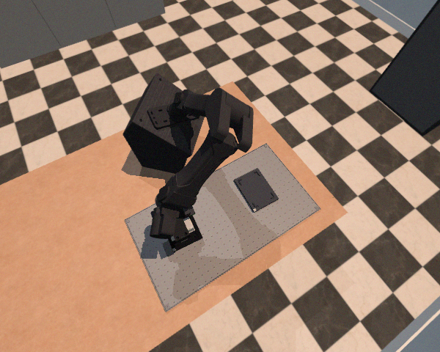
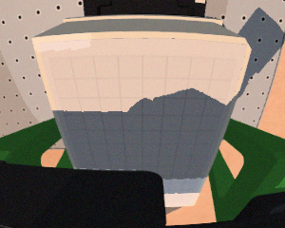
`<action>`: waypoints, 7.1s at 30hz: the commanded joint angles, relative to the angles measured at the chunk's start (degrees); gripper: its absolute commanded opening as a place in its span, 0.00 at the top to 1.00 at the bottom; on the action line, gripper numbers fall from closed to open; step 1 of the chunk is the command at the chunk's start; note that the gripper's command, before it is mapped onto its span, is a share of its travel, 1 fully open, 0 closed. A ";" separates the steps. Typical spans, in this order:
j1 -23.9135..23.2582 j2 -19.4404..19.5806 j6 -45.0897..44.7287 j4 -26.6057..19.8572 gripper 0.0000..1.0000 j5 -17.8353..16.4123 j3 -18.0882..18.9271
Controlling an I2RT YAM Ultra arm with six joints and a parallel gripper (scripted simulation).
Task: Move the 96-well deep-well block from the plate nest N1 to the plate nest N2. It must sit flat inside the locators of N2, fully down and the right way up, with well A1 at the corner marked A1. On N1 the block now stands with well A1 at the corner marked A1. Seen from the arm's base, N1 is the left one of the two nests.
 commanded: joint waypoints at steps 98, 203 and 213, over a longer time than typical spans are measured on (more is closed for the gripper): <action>7.08 11.53 9.86 17.13 1.00 0.93 0.69; 7.78 12.69 10.71 18.37 0.00 1.08 1.11; 7.78 12.69 10.71 18.37 0.00 1.08 1.11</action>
